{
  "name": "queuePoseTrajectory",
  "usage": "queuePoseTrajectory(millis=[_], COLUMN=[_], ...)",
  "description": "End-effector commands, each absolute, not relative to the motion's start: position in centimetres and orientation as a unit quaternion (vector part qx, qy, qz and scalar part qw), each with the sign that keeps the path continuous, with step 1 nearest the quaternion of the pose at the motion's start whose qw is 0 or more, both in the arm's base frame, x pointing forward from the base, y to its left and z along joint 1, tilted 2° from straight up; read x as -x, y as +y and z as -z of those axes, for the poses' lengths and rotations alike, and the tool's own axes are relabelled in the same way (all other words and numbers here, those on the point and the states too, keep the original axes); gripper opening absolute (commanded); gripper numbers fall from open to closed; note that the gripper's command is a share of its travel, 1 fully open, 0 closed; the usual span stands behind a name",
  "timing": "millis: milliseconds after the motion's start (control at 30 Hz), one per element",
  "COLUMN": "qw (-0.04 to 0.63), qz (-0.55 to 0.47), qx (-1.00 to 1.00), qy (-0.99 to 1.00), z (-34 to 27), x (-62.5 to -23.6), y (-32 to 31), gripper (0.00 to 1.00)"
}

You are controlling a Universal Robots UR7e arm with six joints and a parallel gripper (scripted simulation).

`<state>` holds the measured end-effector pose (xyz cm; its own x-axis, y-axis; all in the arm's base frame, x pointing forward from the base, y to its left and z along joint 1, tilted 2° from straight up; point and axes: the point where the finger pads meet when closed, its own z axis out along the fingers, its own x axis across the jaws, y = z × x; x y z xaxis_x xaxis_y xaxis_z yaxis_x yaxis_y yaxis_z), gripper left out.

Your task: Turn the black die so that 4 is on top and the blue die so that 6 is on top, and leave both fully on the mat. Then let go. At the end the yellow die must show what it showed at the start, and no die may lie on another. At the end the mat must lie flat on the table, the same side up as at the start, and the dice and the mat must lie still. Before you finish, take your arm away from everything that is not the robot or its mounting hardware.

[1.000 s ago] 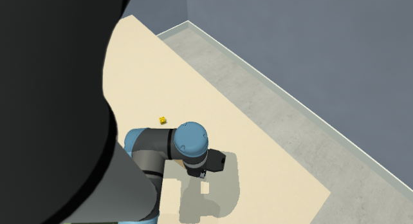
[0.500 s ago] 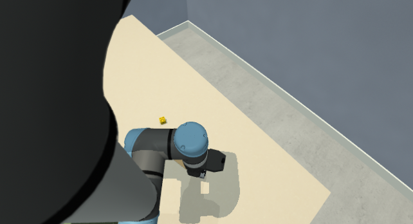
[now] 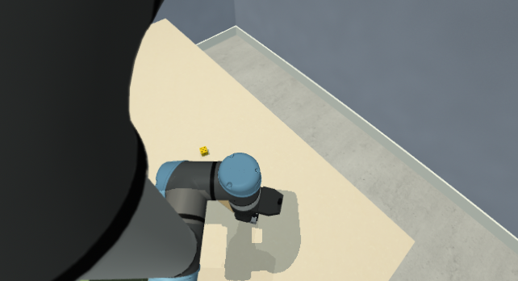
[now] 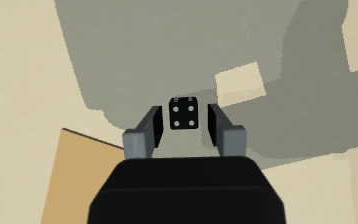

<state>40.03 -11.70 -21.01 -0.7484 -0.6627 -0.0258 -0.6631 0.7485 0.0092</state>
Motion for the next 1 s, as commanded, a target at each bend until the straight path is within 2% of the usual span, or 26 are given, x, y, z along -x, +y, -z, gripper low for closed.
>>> queuePoseTrajectory(millis=[0,967], qw=[0.011,0.011], qz=[-0.008,-0.008], qx=[0.355,0.355], qy=[0.935,0.935], z=[21.0,23.7], x=[-40.1,-40.1], y=[-11.7,-11.7], gripper=[0.79,0.79])
